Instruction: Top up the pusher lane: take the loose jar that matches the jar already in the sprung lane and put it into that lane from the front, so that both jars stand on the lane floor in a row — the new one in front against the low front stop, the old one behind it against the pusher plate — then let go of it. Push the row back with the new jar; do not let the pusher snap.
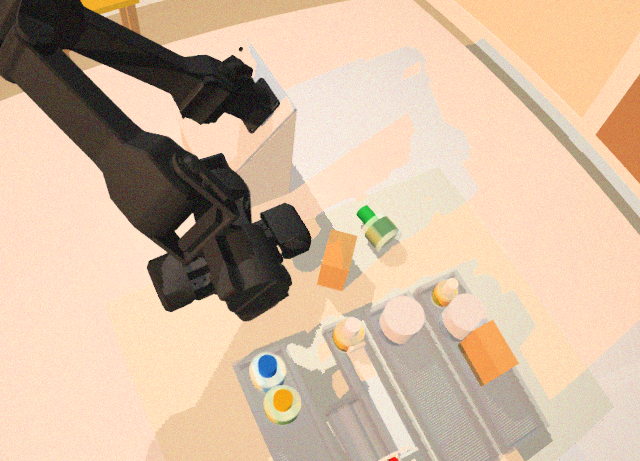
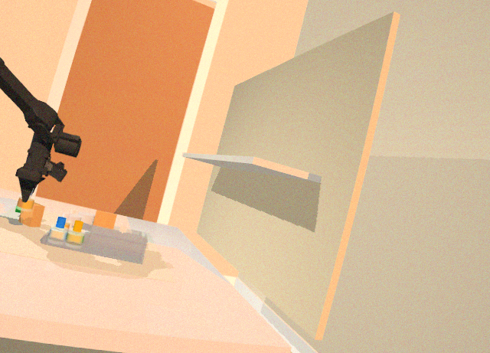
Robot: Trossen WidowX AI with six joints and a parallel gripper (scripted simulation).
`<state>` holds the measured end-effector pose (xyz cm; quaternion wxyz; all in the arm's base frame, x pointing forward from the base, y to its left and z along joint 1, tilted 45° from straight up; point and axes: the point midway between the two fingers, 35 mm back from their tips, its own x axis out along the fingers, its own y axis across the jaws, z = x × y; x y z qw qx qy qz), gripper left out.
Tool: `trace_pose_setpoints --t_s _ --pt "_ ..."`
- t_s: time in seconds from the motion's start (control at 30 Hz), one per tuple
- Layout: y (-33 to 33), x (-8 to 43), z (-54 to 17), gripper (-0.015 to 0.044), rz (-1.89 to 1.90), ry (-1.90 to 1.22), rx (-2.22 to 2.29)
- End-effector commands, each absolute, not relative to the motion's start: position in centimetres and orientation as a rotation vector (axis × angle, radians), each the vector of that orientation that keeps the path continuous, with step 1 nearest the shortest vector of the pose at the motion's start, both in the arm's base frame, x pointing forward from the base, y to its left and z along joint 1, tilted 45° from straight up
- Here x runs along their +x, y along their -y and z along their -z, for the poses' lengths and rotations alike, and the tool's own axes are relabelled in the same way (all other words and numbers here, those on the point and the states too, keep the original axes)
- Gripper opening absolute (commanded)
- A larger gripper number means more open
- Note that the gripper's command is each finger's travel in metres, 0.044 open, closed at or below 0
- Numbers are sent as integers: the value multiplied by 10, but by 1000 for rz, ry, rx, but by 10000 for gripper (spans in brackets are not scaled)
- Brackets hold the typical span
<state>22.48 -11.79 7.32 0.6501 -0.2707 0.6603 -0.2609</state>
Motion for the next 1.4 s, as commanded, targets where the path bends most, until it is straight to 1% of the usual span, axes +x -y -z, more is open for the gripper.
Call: trace_pose_setpoints --t_s 0.0,0.2,0.33,0.87,1.37 --pt "104 221 -94 0 610 -1478 -623" --pt "101 221 -97 0 611 -1477 -624" --pt "97 230 -87 0 614 -1474 -618" --pt "72 266 -34 0 632 -1462 -590" --pt "46 284 26 0 655 -1449 -569"
